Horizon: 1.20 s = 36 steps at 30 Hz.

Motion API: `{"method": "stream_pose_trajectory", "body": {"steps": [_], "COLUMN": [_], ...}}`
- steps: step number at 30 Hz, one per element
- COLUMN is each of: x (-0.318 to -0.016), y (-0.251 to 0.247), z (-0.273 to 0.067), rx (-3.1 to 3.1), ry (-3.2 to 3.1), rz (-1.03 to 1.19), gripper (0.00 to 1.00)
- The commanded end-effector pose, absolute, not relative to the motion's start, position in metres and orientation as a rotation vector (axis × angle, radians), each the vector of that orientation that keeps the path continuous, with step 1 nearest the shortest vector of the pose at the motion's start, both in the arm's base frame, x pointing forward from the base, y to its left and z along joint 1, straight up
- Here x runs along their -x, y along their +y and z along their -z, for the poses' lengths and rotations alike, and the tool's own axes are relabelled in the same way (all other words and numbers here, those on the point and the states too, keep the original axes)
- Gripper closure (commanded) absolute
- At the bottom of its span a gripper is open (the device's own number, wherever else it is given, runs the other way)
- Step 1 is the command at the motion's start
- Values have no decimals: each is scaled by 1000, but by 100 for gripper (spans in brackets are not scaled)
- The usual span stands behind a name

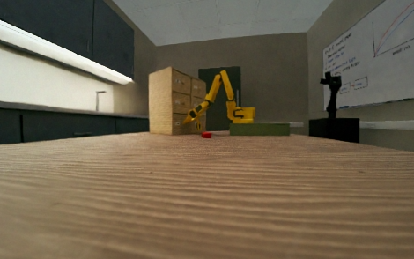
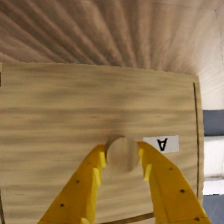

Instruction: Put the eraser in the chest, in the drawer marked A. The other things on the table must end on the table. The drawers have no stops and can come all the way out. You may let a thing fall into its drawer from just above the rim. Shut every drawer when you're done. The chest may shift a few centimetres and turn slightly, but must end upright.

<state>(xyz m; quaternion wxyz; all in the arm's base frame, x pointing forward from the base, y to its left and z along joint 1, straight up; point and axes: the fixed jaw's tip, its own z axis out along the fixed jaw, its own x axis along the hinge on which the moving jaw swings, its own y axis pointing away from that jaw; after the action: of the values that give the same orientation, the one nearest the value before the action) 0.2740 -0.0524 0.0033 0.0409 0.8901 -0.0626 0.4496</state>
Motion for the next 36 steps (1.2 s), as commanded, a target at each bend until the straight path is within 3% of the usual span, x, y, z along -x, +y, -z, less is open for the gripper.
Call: {"method": "stream_pose_trajectory", "body": {"steps": [1, 36], "x": [-274, -270], "y": [-52, -50], "z": [-5, -5], "rx": [-2723, -2726], "ry": [-194, -192], "rz": [-1386, -1388], "gripper": [99, 79]}}
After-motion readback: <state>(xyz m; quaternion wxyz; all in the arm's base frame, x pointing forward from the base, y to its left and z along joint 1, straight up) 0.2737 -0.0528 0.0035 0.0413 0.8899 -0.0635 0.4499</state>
